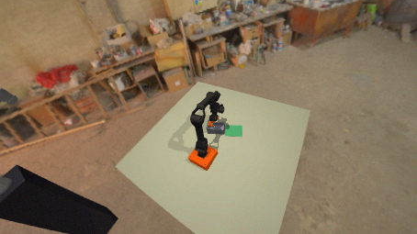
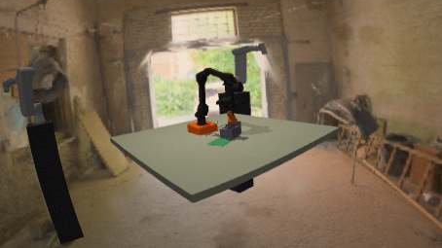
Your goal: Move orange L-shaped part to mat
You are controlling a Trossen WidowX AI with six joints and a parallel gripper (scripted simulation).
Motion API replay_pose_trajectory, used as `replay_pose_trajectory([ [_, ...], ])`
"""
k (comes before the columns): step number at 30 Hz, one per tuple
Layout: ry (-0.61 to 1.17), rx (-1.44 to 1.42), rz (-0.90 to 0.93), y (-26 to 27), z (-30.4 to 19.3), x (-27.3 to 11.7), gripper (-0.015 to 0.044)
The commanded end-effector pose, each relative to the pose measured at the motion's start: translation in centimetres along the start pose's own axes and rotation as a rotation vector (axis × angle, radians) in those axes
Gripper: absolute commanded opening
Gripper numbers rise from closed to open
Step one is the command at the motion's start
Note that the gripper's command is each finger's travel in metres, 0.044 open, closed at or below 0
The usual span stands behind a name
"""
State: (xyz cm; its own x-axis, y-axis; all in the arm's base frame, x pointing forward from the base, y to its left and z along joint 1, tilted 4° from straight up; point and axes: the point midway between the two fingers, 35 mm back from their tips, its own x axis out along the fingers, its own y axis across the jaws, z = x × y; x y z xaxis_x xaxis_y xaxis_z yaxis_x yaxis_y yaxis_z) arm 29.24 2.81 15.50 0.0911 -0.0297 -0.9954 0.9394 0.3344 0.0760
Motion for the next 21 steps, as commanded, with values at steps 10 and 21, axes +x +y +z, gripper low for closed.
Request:
replay_pose_trajectory([
  [10, 0.002, 0.005, 0.011, 0.2, 0.0, -1.1, 0.0000],
  [21, -0.002, 0.005, 0.011, -0.3, 4.1, -0.6, 0.0000],
])
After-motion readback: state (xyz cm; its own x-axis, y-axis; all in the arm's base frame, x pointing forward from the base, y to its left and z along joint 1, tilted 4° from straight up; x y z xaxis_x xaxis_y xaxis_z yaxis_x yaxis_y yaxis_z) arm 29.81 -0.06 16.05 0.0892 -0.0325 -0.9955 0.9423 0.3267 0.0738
